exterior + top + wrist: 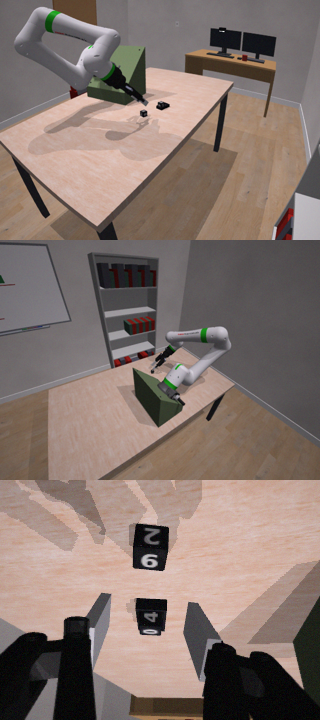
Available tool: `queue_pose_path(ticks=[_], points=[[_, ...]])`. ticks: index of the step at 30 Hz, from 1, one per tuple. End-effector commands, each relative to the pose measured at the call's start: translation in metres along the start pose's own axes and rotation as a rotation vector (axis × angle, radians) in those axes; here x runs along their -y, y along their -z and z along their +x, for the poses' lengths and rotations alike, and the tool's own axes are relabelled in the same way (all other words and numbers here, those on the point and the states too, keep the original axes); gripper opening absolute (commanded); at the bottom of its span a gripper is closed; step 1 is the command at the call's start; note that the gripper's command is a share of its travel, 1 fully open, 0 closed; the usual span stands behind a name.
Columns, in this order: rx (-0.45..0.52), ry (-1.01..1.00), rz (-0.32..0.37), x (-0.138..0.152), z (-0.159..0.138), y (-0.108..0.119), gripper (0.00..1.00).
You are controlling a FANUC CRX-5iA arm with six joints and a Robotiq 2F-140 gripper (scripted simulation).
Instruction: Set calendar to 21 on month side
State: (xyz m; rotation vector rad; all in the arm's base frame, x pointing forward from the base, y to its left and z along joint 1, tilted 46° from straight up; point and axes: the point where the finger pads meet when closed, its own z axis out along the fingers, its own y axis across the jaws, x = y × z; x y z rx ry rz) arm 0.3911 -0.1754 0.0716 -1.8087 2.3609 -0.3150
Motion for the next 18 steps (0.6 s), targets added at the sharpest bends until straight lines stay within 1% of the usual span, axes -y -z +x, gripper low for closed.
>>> queue_pose_path(ticks=[1,5,7,11,16,18], points=[[-0.072,-0.004,-0.016,-0.0036,0.0009,-0.0018,0.40],[-0.177,-0.004,-0.011,-0.0022,-0.0006,-0.0012,0.40],[-0.177,-0.004,-0.011,-0.0022,-0.0006,-0.0012,0.40],[-0.237,-0.001,0.010,0.0021,-0.0042,0.0007,0.40],[-0.243,-0.001,0.008,0.0019,-0.0078,0.0001,0.40],[-0.269,-0.002,0.001,0.0005,-0.0077,-0.0011,0.40]])
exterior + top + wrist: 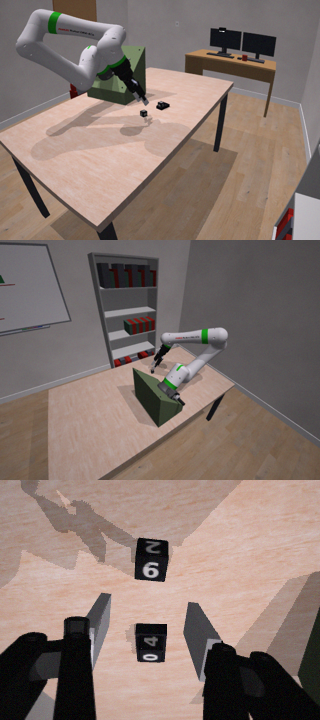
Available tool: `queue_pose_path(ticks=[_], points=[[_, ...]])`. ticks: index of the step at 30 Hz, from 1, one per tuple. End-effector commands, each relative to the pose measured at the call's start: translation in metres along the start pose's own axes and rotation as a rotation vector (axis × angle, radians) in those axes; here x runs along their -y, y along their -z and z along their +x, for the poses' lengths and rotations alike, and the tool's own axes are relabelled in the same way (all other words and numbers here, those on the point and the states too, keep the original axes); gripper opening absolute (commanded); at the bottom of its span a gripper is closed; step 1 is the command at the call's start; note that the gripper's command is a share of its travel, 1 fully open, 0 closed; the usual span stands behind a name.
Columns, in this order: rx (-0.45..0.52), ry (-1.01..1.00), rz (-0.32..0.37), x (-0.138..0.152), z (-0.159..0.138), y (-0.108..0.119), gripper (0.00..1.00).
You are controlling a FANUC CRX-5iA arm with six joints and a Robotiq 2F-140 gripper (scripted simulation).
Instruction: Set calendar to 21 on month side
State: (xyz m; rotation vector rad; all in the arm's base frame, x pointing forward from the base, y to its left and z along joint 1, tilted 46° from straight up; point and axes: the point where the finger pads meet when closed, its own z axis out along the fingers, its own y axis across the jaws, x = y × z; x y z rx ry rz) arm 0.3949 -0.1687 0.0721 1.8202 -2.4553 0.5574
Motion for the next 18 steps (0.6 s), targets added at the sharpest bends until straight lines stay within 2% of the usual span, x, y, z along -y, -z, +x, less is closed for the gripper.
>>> queue_pose_path(ticks=[1,4,6,10,15,18], points=[[-0.052,-0.001,-0.012,-0.0024,-0.0007,-0.0018,0.40],[-0.148,-0.001,-0.018,-0.0034,-0.0015,-0.0028,0.40],[-0.148,-0.001,-0.018,-0.0034,-0.0015,-0.0028,0.40],[-0.252,-0.001,0.000,-0.0001,-0.0037,-0.0004,0.40],[-0.264,-0.002,0.001,0.0001,-0.0075,-0.0008,0.40],[-0.315,-0.002,-0.007,-0.0011,-0.0076,-0.0023,0.40]])
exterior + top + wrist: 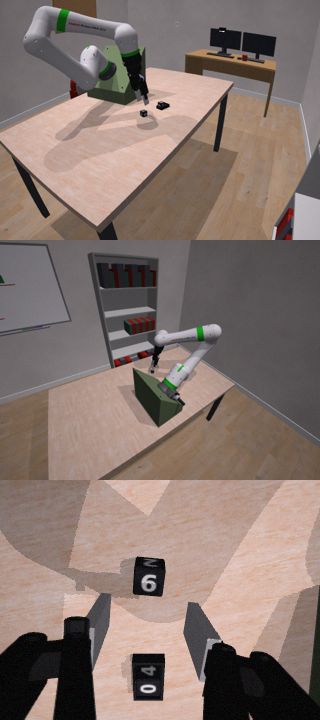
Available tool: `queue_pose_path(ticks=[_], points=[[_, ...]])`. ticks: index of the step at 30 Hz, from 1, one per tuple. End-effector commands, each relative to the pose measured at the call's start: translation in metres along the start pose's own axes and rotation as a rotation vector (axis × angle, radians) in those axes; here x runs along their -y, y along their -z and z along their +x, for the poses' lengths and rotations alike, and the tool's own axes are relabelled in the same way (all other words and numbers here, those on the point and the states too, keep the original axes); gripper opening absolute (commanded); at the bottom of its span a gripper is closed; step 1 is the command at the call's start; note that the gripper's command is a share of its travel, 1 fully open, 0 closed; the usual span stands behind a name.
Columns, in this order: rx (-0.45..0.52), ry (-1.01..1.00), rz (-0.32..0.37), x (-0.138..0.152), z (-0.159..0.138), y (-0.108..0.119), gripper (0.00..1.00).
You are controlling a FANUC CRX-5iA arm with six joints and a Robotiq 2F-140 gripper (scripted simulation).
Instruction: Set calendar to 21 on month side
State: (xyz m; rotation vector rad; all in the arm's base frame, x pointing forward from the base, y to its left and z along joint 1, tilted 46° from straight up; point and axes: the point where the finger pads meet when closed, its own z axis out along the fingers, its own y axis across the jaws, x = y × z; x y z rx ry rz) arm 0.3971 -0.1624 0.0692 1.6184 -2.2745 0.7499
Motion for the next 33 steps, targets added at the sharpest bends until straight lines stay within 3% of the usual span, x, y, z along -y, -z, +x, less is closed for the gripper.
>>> queue_pose_path(ticks=[1,9,12,13,33], points=[[-0.070,0.000,-0.009,-0.0013,-0.0010,-0.0015,0.40],[-0.242,-0.001,0.002,0.0003,-0.0035,0.0001,0.40],[-0.247,-0.001,0.003,0.0005,-0.0072,-0.0002,0.40],[-0.247,-0.001,0.003,0.0005,-0.0072,-0.0002,1.00],[-0.247,0.001,0.003,0.0004,-0.0081,0.0036,1.00]])
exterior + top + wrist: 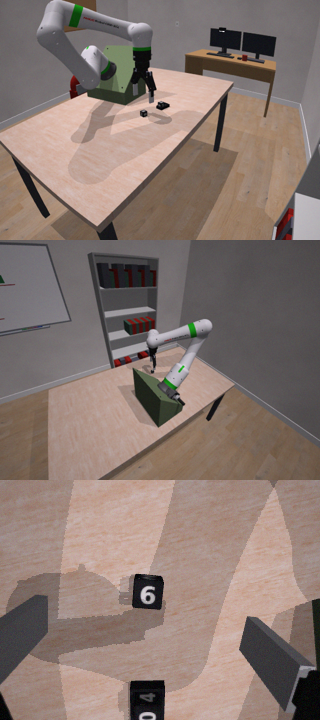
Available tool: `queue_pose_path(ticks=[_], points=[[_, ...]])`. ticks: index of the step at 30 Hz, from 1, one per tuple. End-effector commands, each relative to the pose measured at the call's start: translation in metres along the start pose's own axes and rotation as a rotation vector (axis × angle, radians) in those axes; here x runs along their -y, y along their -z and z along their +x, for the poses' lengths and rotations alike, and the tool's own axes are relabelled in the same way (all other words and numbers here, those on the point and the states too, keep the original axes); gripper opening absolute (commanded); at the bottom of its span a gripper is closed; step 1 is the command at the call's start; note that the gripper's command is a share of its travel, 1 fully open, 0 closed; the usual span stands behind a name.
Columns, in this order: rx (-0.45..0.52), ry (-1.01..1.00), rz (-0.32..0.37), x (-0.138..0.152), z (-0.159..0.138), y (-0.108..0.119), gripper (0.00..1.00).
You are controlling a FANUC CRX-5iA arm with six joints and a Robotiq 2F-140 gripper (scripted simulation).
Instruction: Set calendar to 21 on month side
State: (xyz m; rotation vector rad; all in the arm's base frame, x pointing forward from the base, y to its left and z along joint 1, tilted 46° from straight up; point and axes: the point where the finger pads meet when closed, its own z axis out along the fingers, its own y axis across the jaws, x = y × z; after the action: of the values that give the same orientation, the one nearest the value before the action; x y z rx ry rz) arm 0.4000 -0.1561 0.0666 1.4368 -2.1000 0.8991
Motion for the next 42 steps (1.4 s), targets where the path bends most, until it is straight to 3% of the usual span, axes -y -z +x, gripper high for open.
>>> queue_pose_path(ticks=[1,7,8,42], points=[[0.000,0.003,0.000,0.0000,0.0000,0.0048,1.00],[0.000,0.005,0.000,-0.0001,0.0001,0.0087,1.00],[0.000,0.005,0.000,-0.0001,0.0001,0.0087,0.28],[0.000,0.005,0.000,-0.0001,0.0001,0.0087,0.28]])
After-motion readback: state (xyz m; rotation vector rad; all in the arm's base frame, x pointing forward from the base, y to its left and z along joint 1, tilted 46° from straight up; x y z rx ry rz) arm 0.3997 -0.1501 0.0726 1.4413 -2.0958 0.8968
